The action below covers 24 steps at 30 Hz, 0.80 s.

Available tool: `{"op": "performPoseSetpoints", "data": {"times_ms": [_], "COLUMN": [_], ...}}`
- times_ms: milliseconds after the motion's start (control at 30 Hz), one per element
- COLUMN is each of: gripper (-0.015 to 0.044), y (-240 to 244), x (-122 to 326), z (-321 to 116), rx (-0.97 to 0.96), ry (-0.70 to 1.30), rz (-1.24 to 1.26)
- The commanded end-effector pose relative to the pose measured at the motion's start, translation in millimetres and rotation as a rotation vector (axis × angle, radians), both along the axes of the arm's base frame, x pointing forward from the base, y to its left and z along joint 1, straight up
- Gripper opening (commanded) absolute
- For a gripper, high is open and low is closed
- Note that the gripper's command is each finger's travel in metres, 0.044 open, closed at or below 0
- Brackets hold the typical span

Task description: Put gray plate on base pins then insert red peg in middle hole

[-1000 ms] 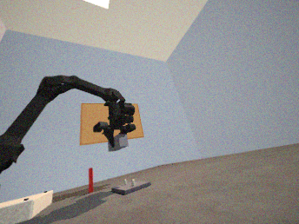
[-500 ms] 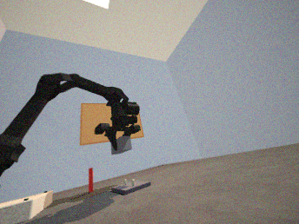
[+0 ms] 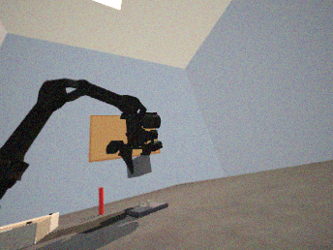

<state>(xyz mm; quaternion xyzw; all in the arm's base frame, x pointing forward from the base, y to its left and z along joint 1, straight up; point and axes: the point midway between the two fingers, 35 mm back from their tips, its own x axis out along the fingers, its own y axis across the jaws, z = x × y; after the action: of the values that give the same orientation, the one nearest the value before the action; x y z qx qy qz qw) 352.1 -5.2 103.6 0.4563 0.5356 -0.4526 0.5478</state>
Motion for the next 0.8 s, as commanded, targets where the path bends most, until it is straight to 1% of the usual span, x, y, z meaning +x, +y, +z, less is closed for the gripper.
{"op": "performPoseSetpoints", "data": {"times_ms": [0,600,767], "gripper": [0.0000,0.0000,0.0000], "y": [-10.5,-61.3,-65.3], "x": [-1.0,-13.0,-14.3], "z": [-4.2,-32.3,-34.4], "rx": [0.002,0.001,0.001], "ry": [-0.008,-0.013,-0.013], "rz": [-0.012,-0.085,-0.091]}}
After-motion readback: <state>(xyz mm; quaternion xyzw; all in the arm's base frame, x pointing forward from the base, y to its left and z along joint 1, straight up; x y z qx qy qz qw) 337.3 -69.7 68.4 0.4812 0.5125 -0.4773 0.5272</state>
